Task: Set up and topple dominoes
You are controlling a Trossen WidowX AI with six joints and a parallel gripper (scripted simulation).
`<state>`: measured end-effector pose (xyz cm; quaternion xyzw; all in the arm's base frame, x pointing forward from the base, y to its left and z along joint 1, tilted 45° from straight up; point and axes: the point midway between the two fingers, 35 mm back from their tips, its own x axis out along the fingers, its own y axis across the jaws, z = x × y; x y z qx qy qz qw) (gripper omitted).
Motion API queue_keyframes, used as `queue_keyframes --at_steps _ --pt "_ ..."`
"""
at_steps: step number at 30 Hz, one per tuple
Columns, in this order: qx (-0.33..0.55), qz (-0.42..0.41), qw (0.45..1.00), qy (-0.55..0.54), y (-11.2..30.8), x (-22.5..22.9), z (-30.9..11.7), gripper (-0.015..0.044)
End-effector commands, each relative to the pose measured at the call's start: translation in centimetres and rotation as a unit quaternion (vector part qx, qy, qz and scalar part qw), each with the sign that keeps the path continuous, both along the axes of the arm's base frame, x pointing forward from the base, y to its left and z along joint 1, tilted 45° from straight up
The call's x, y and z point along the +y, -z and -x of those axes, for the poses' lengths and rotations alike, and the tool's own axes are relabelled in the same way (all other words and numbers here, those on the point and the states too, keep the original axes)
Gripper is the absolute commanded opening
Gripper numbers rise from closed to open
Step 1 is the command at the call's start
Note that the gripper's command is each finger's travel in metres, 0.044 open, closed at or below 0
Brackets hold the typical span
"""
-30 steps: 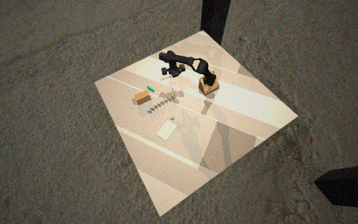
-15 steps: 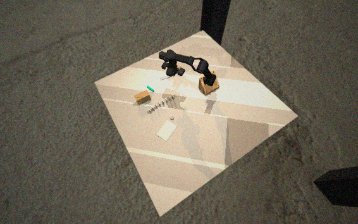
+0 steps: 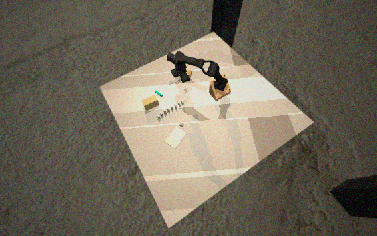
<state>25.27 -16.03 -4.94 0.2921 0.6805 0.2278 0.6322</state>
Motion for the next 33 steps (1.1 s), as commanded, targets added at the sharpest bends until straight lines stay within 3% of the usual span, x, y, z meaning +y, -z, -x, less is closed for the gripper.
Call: queue_keyframes --at_steps 1,26,33 --pt "0.297 0.016 0.908 0.296 0.9 -0.4 0.6 0.0025" --pt "0.314 0.019 0.896 0.313 1.0 -0.4 0.6 0.0025" --pt "0.298 0.076 0.898 0.315 3.4 0.1 0.7 0.0025"
